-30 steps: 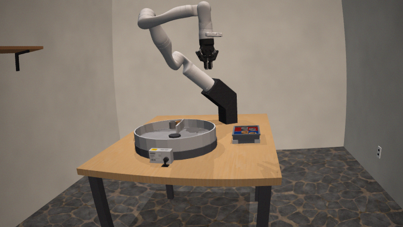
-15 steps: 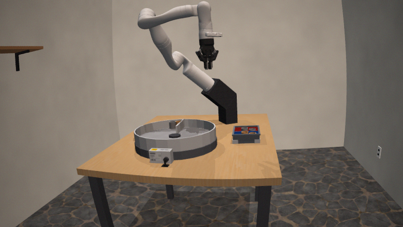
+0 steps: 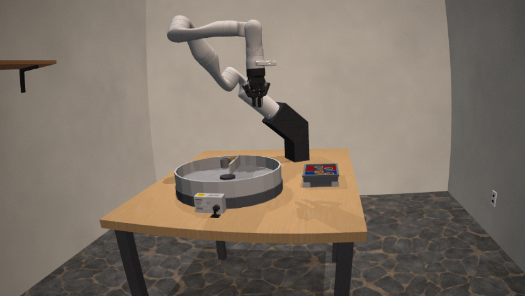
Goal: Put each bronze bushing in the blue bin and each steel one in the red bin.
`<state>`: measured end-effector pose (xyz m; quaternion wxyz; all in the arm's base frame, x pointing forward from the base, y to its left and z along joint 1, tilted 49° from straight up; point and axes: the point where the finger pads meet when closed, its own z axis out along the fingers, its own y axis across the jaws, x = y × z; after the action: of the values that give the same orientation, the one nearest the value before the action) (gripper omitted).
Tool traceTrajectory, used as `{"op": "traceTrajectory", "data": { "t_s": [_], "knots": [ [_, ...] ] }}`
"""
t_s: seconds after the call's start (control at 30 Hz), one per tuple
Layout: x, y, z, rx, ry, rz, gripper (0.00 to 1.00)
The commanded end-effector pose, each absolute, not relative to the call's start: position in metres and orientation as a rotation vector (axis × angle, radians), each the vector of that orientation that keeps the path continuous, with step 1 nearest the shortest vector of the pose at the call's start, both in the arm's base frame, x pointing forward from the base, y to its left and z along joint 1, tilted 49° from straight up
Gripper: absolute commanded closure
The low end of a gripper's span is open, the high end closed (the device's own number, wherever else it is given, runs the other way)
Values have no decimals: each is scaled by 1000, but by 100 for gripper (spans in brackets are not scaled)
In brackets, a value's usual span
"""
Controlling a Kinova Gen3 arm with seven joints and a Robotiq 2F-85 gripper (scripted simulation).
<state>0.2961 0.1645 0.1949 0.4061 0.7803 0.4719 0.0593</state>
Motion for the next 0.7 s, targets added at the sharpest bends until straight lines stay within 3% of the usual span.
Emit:
{"op": "traceTrajectory", "data": {
  "t_s": [0.0,0.67],
  "knots": [
    [303,145,198,1960,1209,160,82],
    [315,26,187,1871,1330,96,82]
  ]
}}
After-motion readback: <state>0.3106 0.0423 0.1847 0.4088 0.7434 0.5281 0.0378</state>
